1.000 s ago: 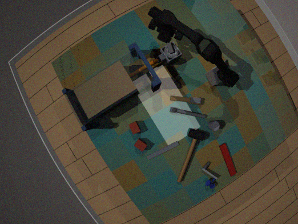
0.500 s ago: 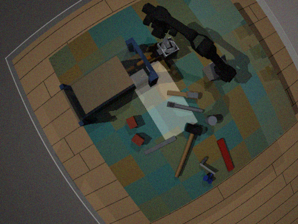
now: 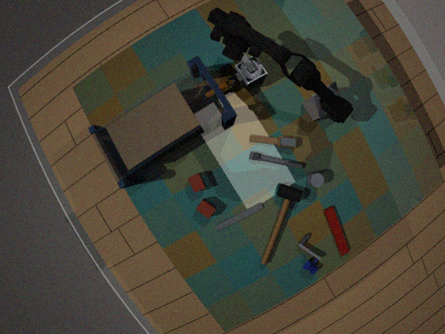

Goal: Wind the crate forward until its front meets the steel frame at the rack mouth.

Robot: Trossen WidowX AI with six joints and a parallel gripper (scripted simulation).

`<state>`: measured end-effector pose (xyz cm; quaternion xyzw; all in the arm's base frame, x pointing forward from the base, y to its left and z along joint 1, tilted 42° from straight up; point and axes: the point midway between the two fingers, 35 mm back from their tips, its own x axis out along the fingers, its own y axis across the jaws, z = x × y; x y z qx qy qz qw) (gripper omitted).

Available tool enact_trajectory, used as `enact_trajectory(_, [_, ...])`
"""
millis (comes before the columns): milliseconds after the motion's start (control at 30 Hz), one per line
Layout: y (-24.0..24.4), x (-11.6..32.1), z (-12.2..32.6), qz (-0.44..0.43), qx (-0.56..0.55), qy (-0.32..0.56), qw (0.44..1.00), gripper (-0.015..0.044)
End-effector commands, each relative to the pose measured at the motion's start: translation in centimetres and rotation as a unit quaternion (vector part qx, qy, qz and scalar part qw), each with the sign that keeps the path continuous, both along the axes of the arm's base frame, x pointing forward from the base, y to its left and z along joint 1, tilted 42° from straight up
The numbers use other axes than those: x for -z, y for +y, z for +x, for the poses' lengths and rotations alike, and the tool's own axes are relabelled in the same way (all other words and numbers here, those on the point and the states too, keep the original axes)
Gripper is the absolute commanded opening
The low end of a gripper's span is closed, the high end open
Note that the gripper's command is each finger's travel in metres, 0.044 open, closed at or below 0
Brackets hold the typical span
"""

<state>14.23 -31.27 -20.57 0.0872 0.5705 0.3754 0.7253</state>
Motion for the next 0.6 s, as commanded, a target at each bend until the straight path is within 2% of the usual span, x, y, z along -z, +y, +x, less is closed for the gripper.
enact_trajectory(0, [0.00,0.01,-0.02,0.001,0.019,0.014,1.000,0.0000])
enact_trajectory(200, [-0.01,0.00,-0.01,0.022,0.199,0.159,0.967,0.0000])
enact_trajectory(333, [-0.02,0.00,-0.01,0.040,0.343,0.277,0.897,0.0000])
enact_trajectory(467, [-0.02,0.00,0.00,0.058,0.466,0.380,0.797,0.0000])
enact_trajectory(567, [-0.02,0.00,0.00,0.061,0.486,0.397,0.776,0.0000])
